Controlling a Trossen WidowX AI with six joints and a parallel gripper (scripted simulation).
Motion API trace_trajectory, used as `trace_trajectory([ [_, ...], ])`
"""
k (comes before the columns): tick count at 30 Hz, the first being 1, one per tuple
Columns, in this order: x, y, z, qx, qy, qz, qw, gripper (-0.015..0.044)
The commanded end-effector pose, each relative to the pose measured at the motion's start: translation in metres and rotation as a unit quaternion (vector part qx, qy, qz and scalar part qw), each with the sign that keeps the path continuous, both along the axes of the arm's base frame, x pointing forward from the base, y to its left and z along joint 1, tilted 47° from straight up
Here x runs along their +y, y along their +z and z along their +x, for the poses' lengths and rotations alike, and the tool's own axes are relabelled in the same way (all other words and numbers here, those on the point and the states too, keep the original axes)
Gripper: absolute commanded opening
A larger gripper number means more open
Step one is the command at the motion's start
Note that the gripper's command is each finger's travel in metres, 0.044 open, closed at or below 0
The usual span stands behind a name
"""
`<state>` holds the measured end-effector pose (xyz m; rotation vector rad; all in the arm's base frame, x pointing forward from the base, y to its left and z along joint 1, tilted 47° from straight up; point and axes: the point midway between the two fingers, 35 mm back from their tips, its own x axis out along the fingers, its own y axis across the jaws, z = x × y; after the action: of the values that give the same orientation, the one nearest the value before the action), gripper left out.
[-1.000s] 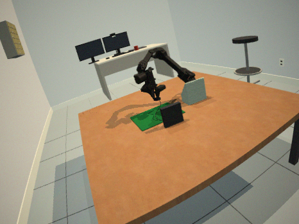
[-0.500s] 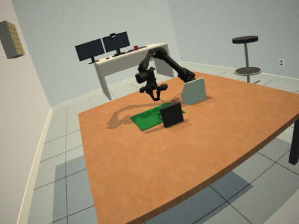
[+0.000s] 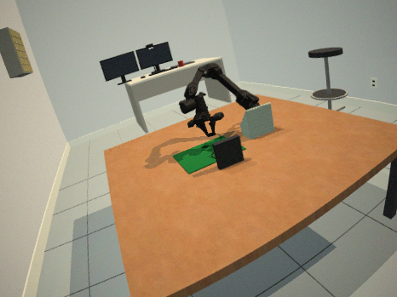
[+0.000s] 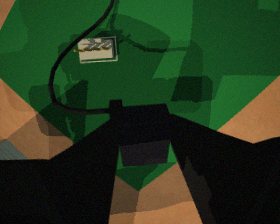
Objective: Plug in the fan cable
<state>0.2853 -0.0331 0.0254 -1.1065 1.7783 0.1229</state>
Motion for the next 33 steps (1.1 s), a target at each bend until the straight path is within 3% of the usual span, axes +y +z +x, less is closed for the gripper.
trace_trajectory([
  [1, -0.002, -0.004, -0.005, 0.004, -0.003, 0.024, 1.0, 0.0],
  [33, -0.012, -0.029, -0.018, -0.031, 0.009, 0.242, 0.97, 0.0],
])
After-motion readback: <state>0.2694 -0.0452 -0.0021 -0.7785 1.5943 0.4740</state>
